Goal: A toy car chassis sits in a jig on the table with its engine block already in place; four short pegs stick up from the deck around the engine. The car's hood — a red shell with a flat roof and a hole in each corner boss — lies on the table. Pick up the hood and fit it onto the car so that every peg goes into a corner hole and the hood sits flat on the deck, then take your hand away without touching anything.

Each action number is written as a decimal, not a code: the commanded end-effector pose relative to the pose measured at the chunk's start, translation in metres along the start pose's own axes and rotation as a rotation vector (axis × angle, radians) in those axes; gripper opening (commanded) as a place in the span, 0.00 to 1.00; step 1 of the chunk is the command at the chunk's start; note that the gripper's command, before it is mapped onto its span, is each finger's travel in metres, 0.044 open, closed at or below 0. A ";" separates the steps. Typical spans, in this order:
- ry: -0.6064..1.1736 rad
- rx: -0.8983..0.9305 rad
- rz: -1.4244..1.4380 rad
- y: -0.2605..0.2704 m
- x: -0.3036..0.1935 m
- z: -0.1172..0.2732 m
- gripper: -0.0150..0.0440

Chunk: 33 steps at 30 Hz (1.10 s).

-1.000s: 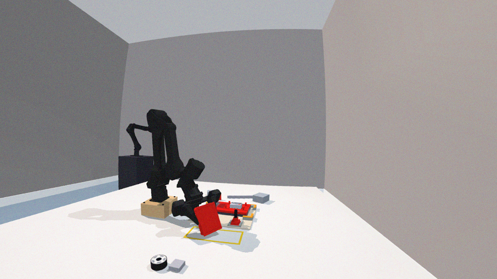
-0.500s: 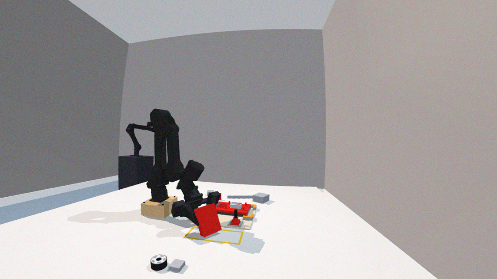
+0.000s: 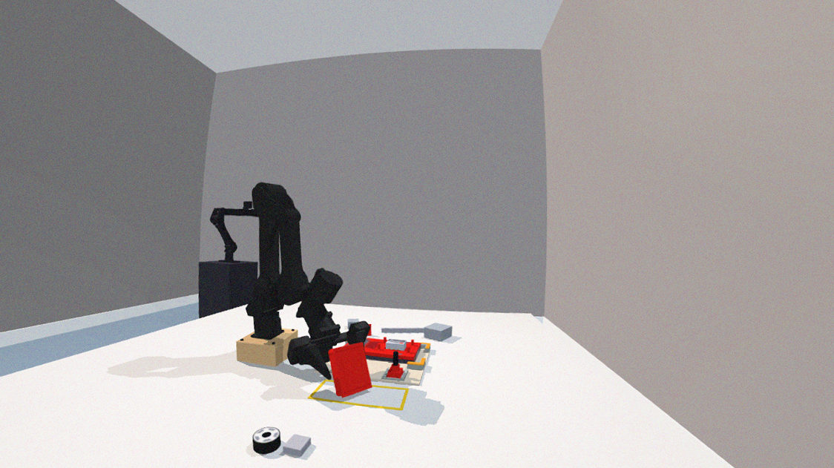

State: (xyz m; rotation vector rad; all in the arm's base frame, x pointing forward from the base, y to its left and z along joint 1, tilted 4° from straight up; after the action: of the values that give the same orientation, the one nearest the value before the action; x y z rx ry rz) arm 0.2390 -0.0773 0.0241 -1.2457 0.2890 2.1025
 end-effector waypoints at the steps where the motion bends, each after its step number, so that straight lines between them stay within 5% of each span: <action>1: -0.002 0.001 0.001 -0.001 0.000 0.000 1.00; 24: -0.028 0.011 0.076 -0.012 -0.036 0.121 1.00; 30: -0.027 0.011 0.078 -0.011 -0.037 0.123 1.00; 31: -0.074 0.028 0.089 -0.020 -0.017 0.085 1.00; 33: -0.074 0.028 0.089 -0.020 -0.017 0.085 1.00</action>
State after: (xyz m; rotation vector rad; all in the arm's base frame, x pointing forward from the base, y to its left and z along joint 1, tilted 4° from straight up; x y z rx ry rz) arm 0.1999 -0.0266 0.0903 -1.1756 0.3306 2.1872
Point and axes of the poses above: the point midway between the two fingers, 35 mm back from their tips, its own z axis back along the fingers, its own y axis across the jaws, x = y × z, the point moved 3 cm from there along z, back along the fingers, and after that the axes turned 9 degrees about -z, right-handed, at the moved point
